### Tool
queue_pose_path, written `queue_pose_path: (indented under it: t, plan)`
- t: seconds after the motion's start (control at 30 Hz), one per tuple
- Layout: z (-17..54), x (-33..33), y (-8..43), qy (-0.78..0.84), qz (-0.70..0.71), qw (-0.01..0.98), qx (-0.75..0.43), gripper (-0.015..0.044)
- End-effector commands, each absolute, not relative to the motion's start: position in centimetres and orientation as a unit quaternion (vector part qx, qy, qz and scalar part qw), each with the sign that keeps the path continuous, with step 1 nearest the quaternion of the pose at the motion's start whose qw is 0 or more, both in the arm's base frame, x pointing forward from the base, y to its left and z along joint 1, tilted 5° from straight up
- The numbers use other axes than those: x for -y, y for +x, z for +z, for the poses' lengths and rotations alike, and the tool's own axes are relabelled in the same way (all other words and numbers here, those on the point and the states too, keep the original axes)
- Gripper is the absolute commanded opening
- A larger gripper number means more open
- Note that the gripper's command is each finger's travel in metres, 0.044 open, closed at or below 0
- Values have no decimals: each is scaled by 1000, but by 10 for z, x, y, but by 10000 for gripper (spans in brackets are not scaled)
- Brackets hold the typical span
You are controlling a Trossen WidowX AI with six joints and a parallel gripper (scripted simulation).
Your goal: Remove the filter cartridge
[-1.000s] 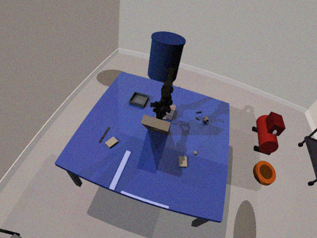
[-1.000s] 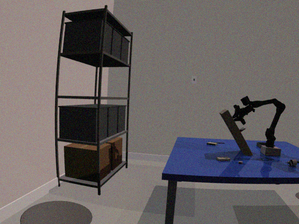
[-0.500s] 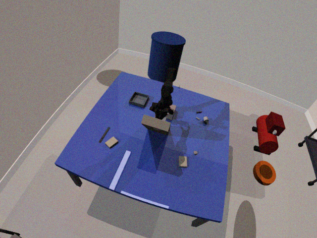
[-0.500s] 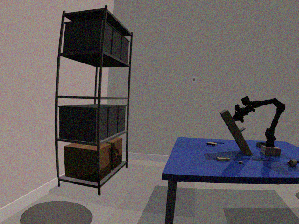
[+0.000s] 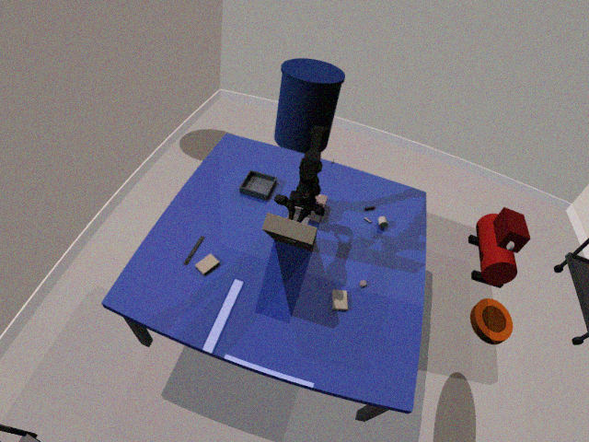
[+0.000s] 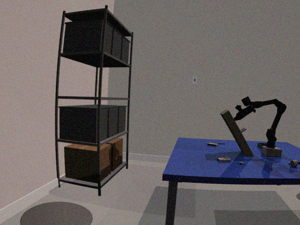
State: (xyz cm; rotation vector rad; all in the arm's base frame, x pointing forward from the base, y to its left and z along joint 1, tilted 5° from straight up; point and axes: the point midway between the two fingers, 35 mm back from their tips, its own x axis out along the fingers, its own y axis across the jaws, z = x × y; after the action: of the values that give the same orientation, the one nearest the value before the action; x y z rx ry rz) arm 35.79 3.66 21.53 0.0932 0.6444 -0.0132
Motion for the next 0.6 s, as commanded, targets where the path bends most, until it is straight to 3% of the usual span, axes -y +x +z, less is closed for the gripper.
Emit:
queue_pose_path:
  t: [0.0, 0.57]
  plan:
    - [210, -37, 364, -18, 15, 948, -318, 0]
    - [210, -37, 363, -292, 106, 902, -300, 0]
